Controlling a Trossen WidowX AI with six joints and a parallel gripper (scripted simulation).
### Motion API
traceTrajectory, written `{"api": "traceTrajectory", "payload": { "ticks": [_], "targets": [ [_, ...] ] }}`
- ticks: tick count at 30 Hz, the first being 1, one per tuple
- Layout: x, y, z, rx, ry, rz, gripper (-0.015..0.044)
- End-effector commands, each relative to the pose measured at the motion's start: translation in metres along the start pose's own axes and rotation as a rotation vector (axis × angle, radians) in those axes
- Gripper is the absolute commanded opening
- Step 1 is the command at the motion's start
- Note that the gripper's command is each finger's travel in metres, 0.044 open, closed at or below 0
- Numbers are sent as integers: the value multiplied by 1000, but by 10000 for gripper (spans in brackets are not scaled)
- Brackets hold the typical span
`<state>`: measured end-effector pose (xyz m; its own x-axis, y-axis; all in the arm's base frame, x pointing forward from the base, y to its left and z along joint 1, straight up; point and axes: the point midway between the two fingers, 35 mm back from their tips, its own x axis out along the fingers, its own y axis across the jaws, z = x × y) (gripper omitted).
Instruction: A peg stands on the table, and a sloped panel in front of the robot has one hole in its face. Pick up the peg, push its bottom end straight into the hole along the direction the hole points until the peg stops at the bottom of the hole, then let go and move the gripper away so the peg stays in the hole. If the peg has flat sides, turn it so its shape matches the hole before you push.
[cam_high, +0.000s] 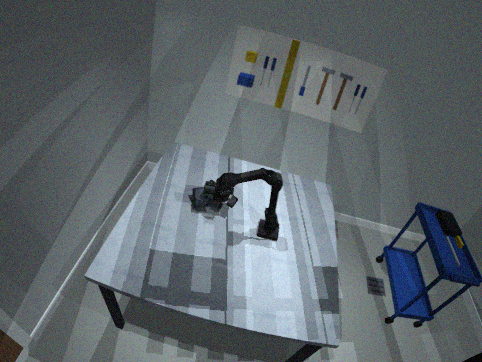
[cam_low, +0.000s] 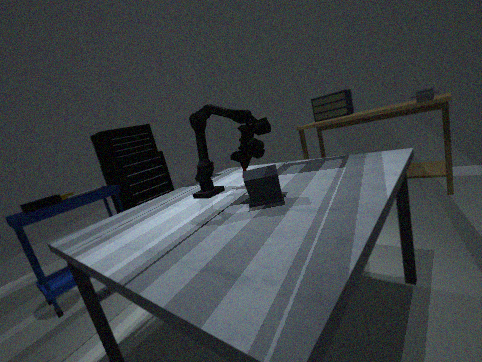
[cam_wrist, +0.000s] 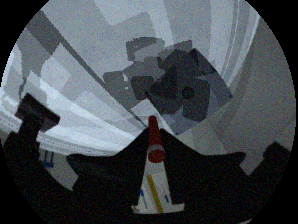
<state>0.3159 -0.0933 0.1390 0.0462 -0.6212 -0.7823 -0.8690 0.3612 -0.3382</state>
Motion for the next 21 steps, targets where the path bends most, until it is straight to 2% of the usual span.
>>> {"api": "traceTrajectory", "payload": {
  "ticks": [1, 21],
  "targets": [
    [-3, -1, 3, -19, 10, -21, 0],
    [-20, -2, 21, -91, 50, -120, 0]
  ]
}}
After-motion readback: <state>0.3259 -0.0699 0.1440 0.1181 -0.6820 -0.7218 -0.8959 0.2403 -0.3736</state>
